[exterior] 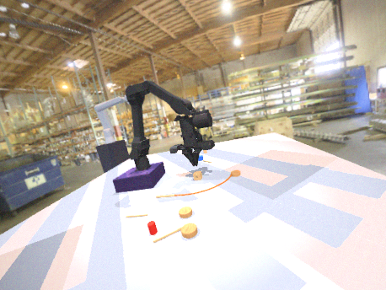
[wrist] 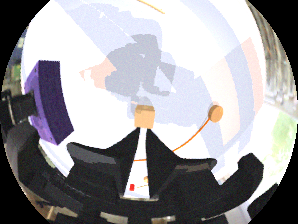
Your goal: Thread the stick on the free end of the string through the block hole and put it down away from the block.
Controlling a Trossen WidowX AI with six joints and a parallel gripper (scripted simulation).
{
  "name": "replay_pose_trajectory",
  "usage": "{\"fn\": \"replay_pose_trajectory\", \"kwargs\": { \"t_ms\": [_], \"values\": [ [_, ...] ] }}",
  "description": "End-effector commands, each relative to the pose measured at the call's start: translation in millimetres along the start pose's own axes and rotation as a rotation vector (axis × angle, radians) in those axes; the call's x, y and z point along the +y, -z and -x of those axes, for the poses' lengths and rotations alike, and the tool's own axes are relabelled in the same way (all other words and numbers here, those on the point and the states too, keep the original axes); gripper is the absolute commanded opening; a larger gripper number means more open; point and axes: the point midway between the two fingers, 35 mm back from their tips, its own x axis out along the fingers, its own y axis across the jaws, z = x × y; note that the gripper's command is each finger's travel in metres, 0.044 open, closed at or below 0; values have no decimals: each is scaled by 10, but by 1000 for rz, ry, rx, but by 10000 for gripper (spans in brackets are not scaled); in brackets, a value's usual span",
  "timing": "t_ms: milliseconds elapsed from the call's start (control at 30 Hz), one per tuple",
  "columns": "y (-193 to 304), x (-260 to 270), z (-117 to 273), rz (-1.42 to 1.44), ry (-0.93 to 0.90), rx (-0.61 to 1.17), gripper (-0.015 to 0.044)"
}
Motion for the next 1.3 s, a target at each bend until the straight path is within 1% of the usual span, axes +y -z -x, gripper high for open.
{"fn": "replay_pose_trajectory", "kwargs": {
  "t_ms": [0, 500, 800, 833, 867, 1167, 1267],
  "values": [
    [0, 0, 0, 0, 0, 0, 0],
    [0, 0, 0, 0, 0, 0, 0],
    [0, 0, 0, 0, 0, 0, 236],
    [0, 0, 0, 0, 0, 0, 239],
    [0, 0, 0, 0, 0, 0, 239],
    [0, 0, 0, 0, 0, 0, 3],
    [0, 0, 0, 0, 0, 0, 0]
  ]
}}
